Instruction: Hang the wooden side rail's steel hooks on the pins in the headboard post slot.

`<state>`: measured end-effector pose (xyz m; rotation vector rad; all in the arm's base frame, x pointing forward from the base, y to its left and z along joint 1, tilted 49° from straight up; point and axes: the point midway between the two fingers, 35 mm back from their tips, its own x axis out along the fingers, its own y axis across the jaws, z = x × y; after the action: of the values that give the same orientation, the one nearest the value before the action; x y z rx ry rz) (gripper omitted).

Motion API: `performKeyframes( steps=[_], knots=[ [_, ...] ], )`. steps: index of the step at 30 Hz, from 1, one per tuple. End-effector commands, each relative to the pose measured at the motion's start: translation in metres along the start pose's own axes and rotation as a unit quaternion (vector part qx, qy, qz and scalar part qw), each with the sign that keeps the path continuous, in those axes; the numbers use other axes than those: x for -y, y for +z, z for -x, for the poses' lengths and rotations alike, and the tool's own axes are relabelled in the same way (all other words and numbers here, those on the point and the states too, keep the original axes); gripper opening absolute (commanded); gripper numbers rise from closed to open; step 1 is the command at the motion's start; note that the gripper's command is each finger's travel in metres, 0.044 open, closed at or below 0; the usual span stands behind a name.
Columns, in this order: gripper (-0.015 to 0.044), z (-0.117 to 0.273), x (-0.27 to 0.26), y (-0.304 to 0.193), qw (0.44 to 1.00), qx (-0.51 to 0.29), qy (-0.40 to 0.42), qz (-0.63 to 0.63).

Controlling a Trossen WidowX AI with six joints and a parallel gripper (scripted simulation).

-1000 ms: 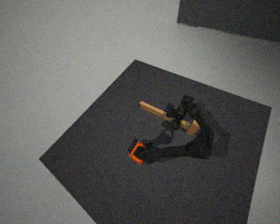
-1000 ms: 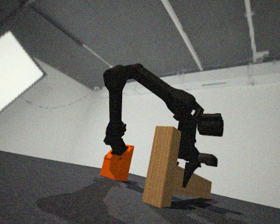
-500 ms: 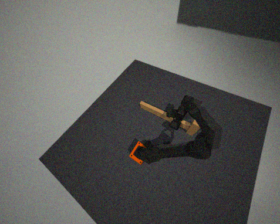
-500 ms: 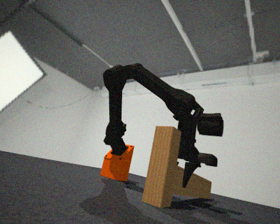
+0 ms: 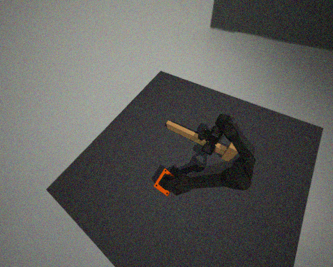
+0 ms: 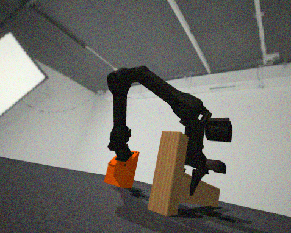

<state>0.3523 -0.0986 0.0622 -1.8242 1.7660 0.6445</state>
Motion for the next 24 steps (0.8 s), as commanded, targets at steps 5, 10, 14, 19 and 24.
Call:
performKeyframes(
  steps=[5, 10, 14, 19, 24],
  knots=[
    [0.0, -0.0002, 0.001, -0.0008, 1.0, -0.003, -0.003, 0.0],
    [0.0, -0.001, 0.001, -0.0008, 1.0, -0.003, -0.003, 0.0],
    [0.0, -0.0016, 0.001, -0.0008, 1.0, -0.003, -0.003, 0.0],
    [0.0, -0.0025, 0.001, -0.0008, 1.0, -0.003, -0.003, 0.0],
    [0.0, -0.0033, 0.001, -0.0008, 1.0, -0.003, -0.003, 0.0]
  ],
)
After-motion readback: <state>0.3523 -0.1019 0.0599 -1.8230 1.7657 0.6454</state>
